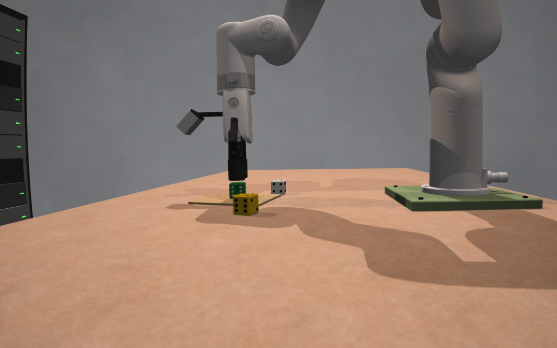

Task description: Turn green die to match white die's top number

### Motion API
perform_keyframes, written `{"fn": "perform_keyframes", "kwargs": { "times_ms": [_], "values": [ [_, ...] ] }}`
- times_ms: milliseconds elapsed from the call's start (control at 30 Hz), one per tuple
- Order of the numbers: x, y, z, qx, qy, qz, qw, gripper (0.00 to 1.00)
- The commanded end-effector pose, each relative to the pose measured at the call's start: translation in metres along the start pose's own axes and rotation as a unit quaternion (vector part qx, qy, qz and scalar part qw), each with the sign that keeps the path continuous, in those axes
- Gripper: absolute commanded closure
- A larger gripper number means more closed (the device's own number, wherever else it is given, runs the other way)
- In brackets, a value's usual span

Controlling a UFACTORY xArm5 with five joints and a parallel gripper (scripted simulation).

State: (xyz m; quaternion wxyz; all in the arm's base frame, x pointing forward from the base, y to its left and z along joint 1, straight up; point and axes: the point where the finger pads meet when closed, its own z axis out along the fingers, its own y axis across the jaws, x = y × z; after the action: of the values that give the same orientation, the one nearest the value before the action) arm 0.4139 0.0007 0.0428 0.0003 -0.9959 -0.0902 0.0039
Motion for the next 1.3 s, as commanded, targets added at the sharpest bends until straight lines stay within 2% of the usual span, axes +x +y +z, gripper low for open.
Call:
{"fn": "perform_keyframes", "kwargs": {
  "times_ms": [0, 367, 1000, 1267],
  "values": [
    [0.001, 0.0, -0.001, 0.0, 0.002, 0.0, 1.0, 0.53],
    [0.001, 0.0, 0.001, 0.0, 0.002, 0.0, 1.0, 0.53],
    [0.001, 0.0, 0.03, 0.0, 0.002, 0.0, 1.0, 0.53],
    [0.001, 0.0, 0.033, 0.0, 0.002, 0.0, 1.0, 0.53]
  ]
}}
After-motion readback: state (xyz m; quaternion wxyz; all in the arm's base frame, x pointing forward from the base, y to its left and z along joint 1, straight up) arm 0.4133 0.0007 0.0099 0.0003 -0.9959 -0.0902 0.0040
